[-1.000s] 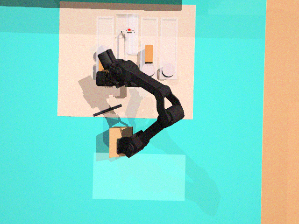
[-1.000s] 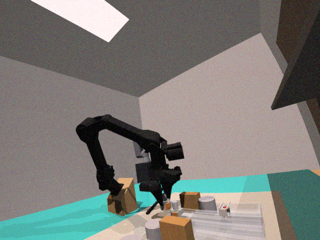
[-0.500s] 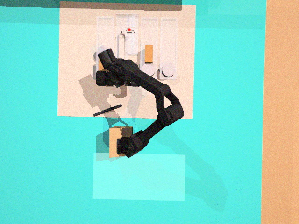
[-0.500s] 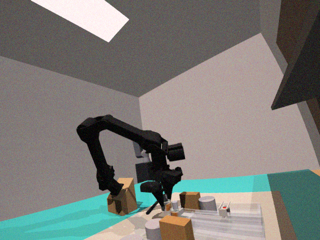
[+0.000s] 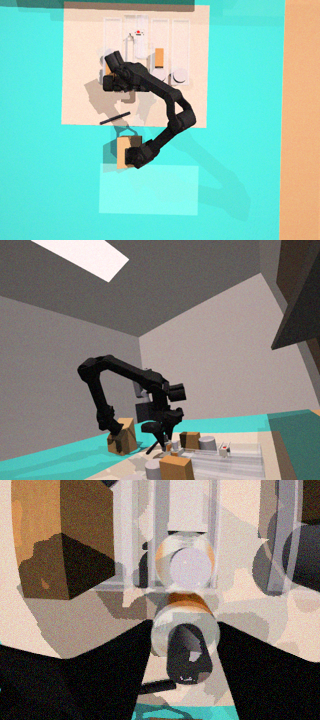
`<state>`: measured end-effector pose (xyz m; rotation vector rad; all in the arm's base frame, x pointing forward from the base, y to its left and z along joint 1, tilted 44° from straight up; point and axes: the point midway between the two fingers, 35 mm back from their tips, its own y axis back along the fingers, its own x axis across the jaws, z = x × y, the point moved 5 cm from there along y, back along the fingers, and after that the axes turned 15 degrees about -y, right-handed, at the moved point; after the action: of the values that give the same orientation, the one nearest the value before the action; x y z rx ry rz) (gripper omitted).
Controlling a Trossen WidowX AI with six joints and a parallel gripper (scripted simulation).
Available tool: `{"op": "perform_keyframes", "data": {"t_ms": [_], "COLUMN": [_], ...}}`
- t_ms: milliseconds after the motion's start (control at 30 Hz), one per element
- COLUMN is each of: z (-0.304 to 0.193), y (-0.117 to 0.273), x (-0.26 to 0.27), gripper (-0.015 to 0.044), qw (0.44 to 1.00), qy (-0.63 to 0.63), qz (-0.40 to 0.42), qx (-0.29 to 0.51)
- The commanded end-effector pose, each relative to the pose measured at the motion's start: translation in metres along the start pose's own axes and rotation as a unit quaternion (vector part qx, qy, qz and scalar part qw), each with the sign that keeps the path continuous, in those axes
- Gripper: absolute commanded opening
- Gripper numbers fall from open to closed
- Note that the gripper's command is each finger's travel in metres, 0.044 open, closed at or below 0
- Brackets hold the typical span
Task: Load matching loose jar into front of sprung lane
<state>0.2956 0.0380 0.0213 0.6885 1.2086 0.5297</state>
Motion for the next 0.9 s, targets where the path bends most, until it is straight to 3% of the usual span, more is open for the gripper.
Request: {"op": "perform_keyframes", "data": {"t_ms": [0,867], "z": [0.006,0.018], "y": [0.0,-0.001], "x": [0.003,0.006], "gripper": [0.0,0.0], "qw": [1.0,1.0], "qy": [-0.003,-0.003], "qz": [0.001,0.001], "qx": [-0.005,-0.005]}}
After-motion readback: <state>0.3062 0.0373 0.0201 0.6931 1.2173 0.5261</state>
